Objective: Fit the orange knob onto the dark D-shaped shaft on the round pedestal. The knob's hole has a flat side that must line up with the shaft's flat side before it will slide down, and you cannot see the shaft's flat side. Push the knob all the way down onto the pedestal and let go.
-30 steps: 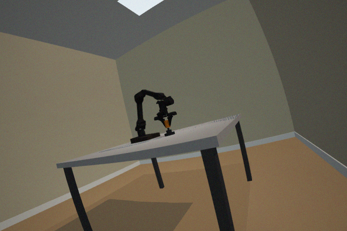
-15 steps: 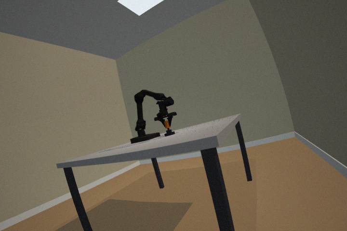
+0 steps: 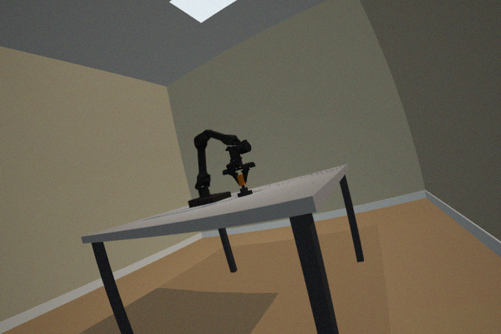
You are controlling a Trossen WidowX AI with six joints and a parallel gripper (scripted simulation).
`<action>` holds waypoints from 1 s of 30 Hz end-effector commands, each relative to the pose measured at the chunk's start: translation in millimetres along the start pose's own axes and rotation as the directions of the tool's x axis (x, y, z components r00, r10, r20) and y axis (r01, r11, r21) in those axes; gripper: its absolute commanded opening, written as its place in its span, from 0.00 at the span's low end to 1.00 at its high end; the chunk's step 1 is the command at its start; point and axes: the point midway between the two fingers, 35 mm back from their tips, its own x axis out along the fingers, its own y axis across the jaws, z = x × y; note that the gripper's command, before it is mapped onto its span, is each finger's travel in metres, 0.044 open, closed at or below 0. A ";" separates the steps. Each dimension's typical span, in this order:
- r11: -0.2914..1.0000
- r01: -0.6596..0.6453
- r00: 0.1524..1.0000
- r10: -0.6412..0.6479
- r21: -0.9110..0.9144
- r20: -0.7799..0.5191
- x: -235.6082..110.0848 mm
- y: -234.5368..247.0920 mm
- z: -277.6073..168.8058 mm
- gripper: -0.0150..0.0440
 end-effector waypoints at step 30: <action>1.000 -0.002 1.000 0.002 0.018 0.001 6.4 -0.2 -0.1 0.25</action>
